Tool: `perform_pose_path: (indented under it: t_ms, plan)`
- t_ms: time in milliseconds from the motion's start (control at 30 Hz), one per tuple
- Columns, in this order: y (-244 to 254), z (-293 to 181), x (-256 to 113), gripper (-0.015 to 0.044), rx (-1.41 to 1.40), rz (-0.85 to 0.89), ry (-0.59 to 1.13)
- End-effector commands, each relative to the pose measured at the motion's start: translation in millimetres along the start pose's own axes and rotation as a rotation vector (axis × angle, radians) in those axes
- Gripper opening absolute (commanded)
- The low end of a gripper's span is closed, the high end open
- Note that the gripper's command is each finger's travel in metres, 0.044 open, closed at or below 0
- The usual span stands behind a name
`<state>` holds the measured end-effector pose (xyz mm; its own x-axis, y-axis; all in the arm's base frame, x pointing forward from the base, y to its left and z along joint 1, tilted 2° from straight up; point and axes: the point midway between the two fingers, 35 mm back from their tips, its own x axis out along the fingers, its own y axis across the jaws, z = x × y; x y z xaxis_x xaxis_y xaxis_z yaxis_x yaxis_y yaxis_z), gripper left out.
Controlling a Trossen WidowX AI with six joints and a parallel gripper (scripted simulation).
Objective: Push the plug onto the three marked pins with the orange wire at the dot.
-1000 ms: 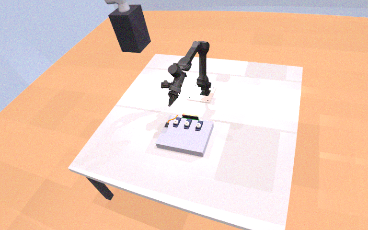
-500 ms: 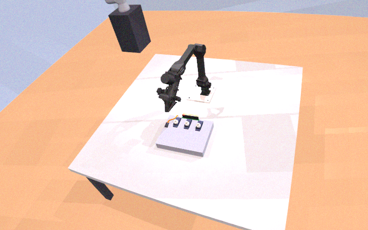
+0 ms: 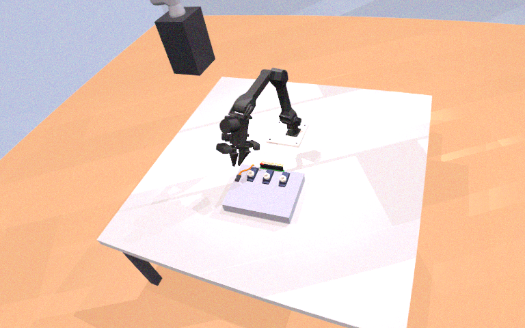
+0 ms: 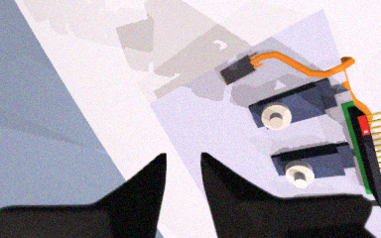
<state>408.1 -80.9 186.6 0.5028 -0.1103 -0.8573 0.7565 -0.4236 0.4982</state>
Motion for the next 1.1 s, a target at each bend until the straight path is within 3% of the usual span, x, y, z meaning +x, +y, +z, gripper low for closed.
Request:
perform_pose_path:
  t_ms: [0, 867, 1067]
  plan:
    - [-2.5, 7.1, 10.6, 0.0115, 0.131, -0.066, -0.035]
    - [-30.5, 49.0, 54.5, 0.0115, 0.904, -0.38, -0.37]
    - [-32.5, 51.4, 56.3, 0.0115, 0.947, -0.393, -0.396]
